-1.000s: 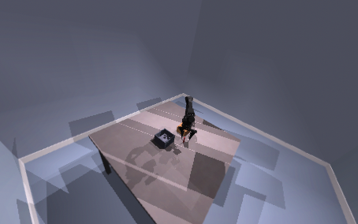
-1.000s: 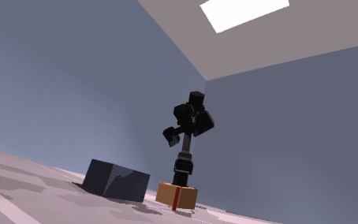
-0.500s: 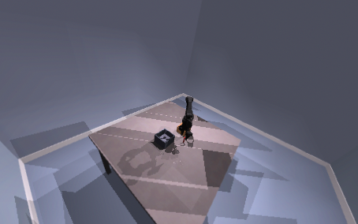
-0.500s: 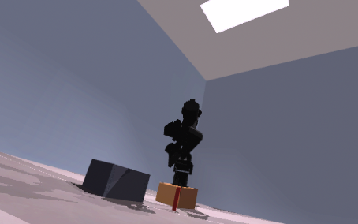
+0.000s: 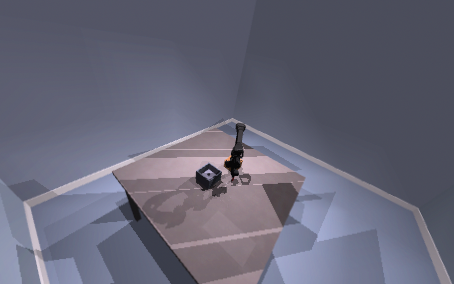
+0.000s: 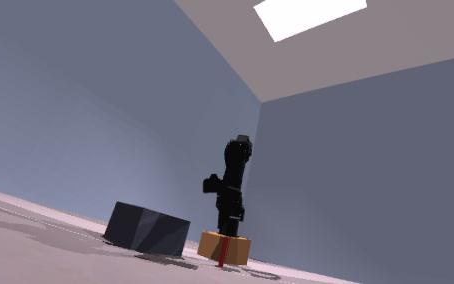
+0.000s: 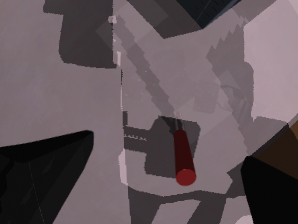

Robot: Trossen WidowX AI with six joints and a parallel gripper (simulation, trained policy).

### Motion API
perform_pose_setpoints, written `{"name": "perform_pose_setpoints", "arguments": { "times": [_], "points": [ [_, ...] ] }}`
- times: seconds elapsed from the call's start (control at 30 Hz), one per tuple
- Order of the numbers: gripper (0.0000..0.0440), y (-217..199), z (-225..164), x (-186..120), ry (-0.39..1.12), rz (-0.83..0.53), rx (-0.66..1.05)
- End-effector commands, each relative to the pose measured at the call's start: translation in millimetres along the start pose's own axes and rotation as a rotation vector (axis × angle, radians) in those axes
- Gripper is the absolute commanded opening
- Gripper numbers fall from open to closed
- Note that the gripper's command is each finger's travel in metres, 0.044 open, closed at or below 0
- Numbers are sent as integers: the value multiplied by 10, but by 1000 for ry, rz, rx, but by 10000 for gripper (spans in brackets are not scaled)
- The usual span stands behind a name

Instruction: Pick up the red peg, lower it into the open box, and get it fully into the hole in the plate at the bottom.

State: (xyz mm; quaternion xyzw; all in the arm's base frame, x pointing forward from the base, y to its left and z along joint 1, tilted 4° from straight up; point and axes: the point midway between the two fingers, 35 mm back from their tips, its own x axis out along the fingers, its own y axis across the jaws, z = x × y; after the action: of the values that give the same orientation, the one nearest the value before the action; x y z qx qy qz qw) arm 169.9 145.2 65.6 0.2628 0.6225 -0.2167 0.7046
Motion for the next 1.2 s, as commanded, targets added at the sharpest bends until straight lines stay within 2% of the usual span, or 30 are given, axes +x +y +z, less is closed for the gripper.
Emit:
{"name": "perform_pose_setpoints", "arguments": {
  "times": [0.0, 0.5, 0.63, 1.07, 1.17],
  "points": [
    [417, -38, -23, 99, 15, -24, 50],
    [401, -126, -133, 608, 45, -27, 214],
    [328, -176, -170, 690, 58, -43, 245],
    [0, -203, -177, 720, 138, -86, 282],
    [0, -171, -119, 658, 108, -68, 262]
  ]
}}
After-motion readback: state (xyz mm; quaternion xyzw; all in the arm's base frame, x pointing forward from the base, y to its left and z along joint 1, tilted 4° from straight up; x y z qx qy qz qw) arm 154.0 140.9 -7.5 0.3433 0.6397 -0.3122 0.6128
